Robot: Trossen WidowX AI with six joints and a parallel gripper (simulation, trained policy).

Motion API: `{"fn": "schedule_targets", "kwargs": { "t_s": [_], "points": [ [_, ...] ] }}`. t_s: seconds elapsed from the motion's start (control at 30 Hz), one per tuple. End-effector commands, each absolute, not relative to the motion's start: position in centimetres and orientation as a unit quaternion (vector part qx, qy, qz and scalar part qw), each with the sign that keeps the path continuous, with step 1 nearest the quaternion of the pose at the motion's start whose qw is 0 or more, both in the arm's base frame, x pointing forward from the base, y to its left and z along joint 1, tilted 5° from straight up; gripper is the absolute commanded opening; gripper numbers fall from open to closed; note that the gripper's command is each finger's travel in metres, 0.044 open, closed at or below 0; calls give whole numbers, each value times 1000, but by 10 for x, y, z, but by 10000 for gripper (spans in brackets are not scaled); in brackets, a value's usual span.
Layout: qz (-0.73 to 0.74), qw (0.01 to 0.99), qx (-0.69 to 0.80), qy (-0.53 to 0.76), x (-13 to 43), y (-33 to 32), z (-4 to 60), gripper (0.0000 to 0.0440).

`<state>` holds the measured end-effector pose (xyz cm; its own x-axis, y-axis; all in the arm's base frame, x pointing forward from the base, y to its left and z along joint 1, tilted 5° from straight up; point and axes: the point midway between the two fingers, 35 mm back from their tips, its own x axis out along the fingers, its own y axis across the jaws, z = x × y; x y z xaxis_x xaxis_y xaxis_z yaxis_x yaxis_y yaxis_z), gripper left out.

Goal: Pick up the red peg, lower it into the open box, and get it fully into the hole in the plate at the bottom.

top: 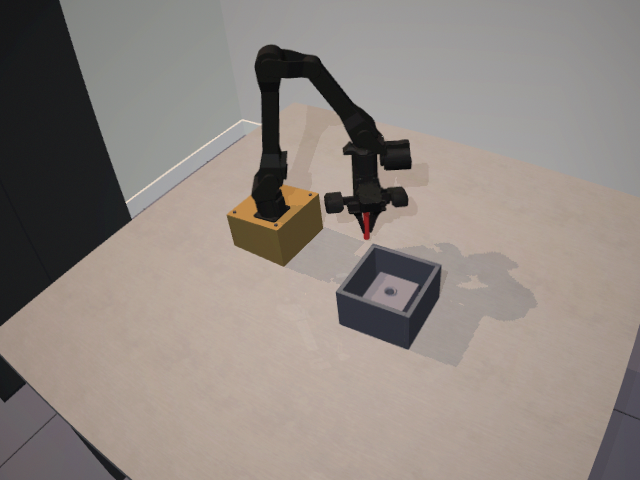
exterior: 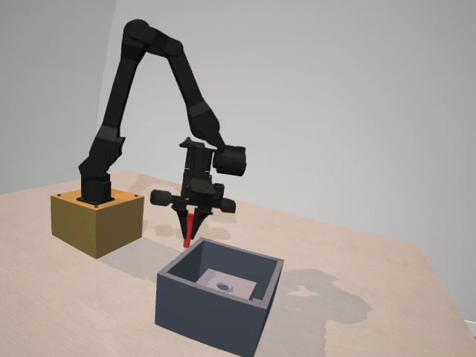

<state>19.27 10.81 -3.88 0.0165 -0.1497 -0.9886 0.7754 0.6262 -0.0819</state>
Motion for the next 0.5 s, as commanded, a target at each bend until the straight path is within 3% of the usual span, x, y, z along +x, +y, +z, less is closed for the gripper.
{"fn": "schedule_targets", "kwargs": {
  "t_s": [0.0,0.47],
  "points": [
    [-336,685,253,595,206,107,-24,0],
    [-318,730,226,561,246,94,23,0]
  ]
}}
